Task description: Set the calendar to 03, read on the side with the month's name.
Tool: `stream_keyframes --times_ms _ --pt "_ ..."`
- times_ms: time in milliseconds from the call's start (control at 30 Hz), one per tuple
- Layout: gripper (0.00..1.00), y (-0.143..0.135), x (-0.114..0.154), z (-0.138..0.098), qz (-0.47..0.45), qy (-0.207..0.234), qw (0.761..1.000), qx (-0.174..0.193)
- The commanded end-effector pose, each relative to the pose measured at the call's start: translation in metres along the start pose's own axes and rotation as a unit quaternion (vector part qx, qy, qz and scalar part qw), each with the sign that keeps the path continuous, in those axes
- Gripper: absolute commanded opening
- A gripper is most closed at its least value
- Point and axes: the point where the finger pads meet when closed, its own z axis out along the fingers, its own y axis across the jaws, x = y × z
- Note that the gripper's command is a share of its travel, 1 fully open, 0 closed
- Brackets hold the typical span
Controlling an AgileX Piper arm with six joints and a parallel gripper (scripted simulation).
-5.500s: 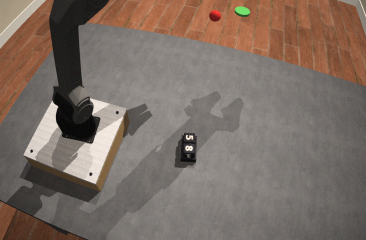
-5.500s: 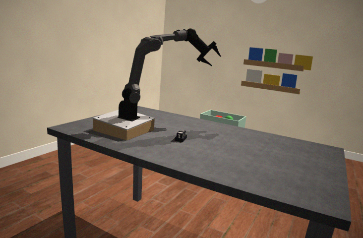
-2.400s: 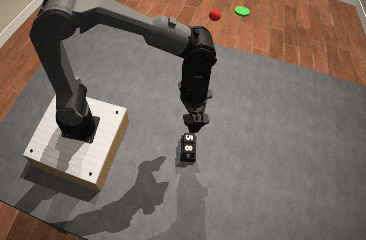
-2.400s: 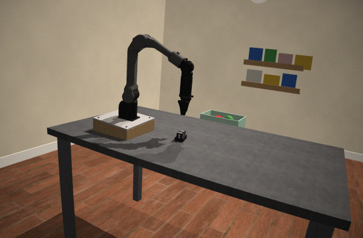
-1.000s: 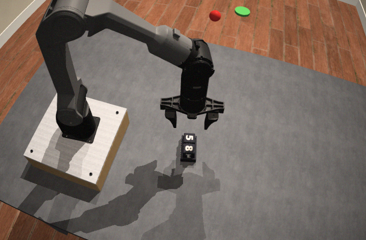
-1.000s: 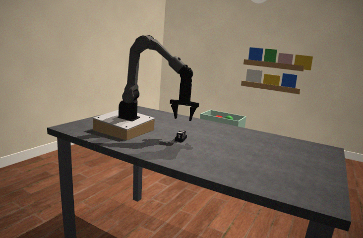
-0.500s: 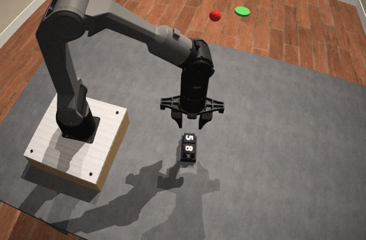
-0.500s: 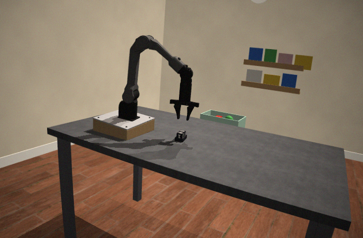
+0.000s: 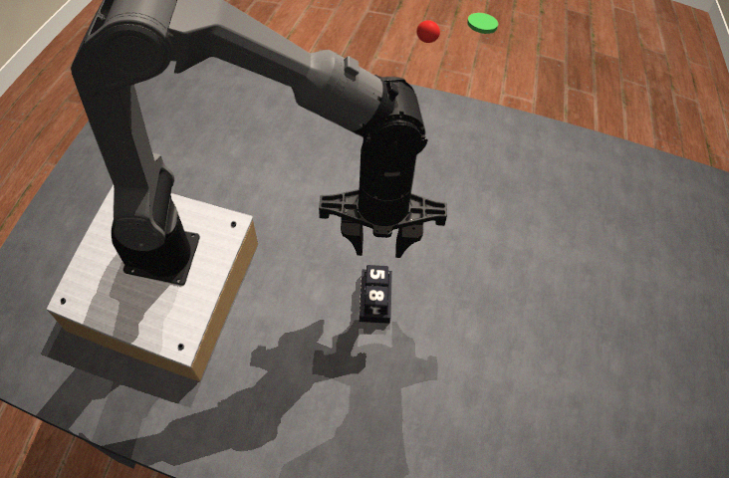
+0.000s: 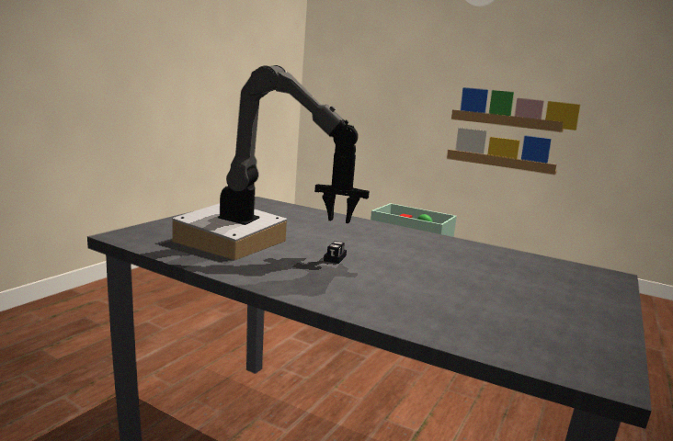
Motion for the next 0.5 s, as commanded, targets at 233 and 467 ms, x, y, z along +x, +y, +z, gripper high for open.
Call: stream_keyframes --times_ms 233,467 --pt "0.6 -0.0003 0.0 0.0007 -0.001 -0.001 1.0 0.001" --pt "0.6 -0.0005 0.0 0.0022 -0.001 0.0 1.0 0.001"
